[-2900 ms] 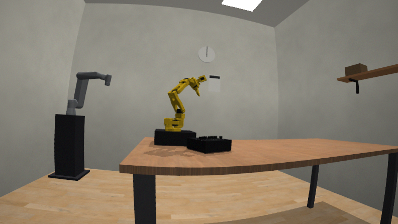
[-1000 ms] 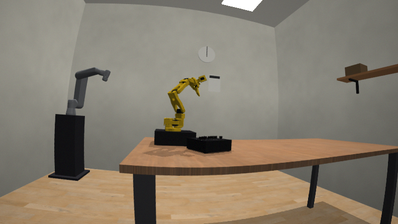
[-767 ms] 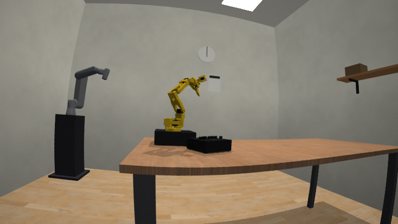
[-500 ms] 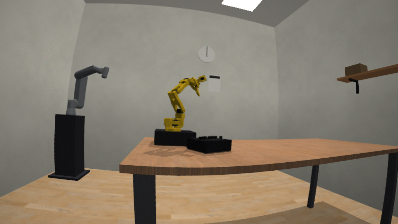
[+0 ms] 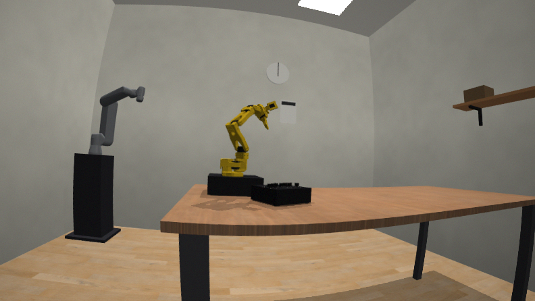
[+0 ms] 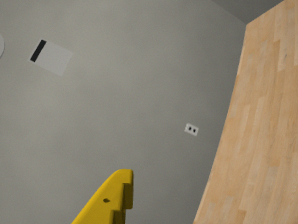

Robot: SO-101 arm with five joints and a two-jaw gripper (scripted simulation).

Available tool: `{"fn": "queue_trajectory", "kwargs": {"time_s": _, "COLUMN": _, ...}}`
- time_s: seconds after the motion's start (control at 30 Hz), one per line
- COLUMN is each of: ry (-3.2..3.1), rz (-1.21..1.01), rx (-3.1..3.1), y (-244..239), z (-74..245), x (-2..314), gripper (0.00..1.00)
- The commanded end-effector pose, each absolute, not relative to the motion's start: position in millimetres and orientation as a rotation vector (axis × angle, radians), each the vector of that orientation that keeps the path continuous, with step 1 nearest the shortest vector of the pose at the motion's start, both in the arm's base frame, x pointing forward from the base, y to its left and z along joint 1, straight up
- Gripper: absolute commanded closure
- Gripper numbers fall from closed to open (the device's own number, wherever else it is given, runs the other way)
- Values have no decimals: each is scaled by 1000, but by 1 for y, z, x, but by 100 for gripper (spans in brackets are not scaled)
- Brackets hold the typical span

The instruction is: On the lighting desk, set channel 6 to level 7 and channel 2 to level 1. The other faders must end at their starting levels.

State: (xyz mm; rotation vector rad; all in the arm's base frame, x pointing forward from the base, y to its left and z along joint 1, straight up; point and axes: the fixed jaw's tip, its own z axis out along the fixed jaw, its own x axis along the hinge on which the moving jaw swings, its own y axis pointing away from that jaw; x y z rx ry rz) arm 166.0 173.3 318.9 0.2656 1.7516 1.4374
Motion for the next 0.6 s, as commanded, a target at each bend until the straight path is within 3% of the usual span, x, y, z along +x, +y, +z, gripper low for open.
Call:
{"fn": "queue_trajectory", "kwargs": {"time_s": 0.0, "ry": 1749, "rz": 1439, "rx": 266, "y": 173, "z": 320, "x": 166, "gripper": 100}}
{"fn": "queue_trajectory", "kwargs": {"time_s": 0.57, "ry": 1754, "rz": 1386, "rx": 244, "y": 171, "z": 317, "x": 170, "gripper": 100}}
